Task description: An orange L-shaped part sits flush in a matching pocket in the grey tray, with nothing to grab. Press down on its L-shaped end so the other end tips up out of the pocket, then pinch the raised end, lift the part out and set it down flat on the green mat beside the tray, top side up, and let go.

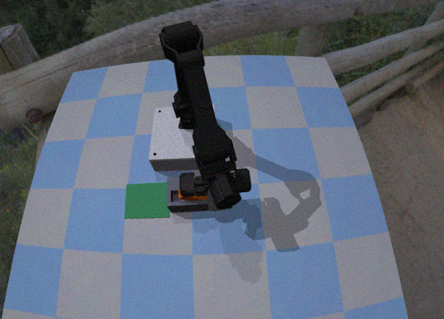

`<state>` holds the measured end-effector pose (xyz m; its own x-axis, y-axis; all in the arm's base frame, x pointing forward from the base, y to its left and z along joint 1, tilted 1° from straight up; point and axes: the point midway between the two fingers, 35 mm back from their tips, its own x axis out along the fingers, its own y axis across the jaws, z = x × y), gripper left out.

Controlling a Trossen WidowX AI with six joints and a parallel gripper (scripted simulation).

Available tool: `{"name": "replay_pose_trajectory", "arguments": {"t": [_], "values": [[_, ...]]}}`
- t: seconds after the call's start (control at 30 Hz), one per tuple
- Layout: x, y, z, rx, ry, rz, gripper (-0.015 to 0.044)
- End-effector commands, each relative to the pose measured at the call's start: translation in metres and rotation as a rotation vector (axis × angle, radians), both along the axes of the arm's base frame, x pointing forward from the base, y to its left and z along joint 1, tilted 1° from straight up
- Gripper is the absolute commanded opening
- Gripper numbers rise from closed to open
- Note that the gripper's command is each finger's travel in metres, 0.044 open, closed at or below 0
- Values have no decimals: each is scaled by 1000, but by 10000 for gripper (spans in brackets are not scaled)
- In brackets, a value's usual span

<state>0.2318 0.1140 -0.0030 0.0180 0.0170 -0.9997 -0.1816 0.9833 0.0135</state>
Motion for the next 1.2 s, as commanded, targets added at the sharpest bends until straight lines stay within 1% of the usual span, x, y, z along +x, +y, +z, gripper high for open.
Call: {"name": "replay_pose_trajectory", "arguments": {"t": [0.0, 0.37, 0.47, 0.6, 0.67, 1.17], "values": [[-1, 1, 2, -2, 2, 0, 180], [-4, 9, 15, -7, 8, 2, 180], [-1, 8, 38, -7, 8, 2, 180], [-1, -1, 94, -7, 8, 2, 180], [-3, -3, 107, -8, 8, 2, 180], [-5, -3, 103, -8, 16, -3, 180]]}}
